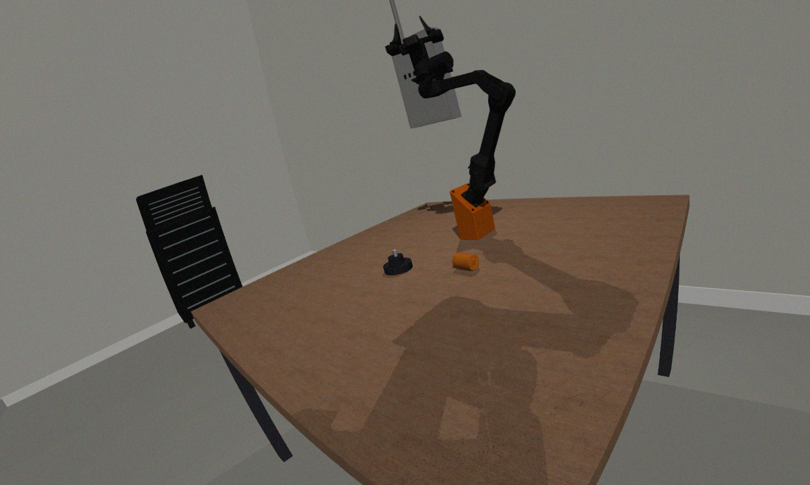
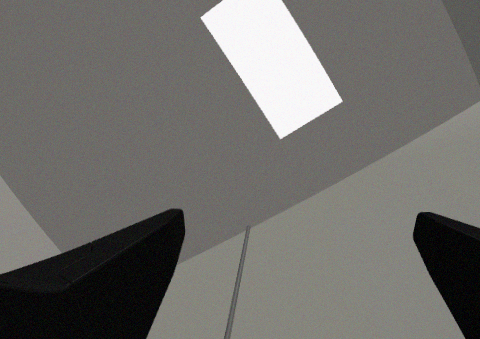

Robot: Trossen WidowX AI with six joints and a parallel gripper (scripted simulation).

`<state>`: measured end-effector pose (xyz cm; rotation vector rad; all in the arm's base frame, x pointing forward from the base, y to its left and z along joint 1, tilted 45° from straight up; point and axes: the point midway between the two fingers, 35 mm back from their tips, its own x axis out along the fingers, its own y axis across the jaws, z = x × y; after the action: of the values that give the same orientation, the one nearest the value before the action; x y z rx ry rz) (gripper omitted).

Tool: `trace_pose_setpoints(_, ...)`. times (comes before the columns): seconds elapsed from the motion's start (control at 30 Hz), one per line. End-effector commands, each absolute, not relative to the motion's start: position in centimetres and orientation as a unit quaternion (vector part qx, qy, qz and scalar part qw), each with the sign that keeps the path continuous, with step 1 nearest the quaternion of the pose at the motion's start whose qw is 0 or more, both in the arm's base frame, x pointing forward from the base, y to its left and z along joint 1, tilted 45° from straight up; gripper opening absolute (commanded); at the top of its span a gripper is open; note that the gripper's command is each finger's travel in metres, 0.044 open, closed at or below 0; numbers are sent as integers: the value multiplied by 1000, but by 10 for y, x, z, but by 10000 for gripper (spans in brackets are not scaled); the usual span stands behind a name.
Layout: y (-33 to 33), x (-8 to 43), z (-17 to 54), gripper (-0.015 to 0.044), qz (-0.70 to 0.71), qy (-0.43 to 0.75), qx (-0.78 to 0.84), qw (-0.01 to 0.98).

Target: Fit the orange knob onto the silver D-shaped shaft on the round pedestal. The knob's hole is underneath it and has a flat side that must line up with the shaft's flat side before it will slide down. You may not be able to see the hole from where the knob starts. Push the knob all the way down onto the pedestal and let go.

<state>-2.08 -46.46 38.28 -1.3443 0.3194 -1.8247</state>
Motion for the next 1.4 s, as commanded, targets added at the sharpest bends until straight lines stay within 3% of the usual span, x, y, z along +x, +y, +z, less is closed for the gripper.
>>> trace_pose_setpoints(0.0, -466, -17, 381, 426, -724, 124, -531, 424)
trace_pose_setpoints(0.13, -487, 67, 351, 440, -664, 65, -427, 610)
trace_pose_setpoints(0.33, -476, 184, 302, 440, -553, 23, -231, 800)
trace_pose_setpoints(0.63, -379, 335, 226, 440, -365, 62, 115, 922)
trace_pose_setpoints(0.8, -293, 387, 183, 440, -283, 139, 313, 896)
trace_pose_setpoints(1.0, -176, 410, 141, 440, -234, 265, 506, 787)
trace_pose_setpoints(1.2, -60, 389, 112, 440, -255, 402, 626, 617)
trace_pose_setpoints(1.37, 22, 339, 100, 440, -327, 497, 660, 459)
